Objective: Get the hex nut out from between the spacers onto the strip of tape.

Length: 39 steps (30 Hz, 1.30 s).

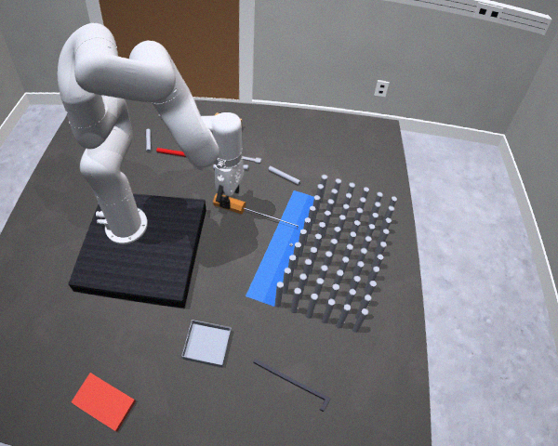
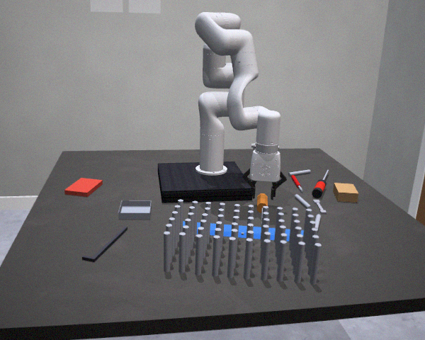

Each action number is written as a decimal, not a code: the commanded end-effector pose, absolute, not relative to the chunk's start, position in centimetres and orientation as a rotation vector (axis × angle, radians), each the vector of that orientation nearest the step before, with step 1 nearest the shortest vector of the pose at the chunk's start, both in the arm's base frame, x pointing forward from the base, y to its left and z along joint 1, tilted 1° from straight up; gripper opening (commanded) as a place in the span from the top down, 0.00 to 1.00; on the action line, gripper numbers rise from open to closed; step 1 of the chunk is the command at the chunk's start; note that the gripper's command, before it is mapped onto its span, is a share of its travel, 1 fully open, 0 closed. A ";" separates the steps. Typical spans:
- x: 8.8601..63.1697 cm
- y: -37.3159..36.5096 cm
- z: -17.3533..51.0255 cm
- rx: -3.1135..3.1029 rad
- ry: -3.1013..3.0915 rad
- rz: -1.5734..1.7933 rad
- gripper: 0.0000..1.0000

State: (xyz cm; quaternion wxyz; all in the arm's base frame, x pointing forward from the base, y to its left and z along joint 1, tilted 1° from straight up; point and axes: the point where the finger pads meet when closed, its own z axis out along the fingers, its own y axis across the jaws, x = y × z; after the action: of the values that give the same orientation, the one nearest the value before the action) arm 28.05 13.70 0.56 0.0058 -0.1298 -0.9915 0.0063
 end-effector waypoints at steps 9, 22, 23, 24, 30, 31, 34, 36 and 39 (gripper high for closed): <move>28.2 13.7 2.8 -0.406 -3.104 0.014 0.35; 28.3 13.8 7.2 -0.406 -3.104 0.013 0.35; 28.3 13.8 7.2 -0.406 -3.104 0.013 0.35; 28.3 13.8 7.4 -0.406 -3.104 0.013 0.35; 28.3 13.8 7.6 -0.406 -3.104 0.013 0.35; 28.3 13.8 7.6 -0.406 -3.104 0.013 0.35; 28.3 13.8 7.6 -0.406 -3.104 0.013 0.35; 28.3 13.8 7.6 -0.406 -3.104 0.013 0.35; 28.3 13.8 7.6 -0.406 -3.104 0.013 0.35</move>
State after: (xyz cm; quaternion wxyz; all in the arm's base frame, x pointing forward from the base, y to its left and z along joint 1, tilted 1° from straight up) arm 28.13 13.73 7.51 0.0074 -0.1296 -0.9915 0.0051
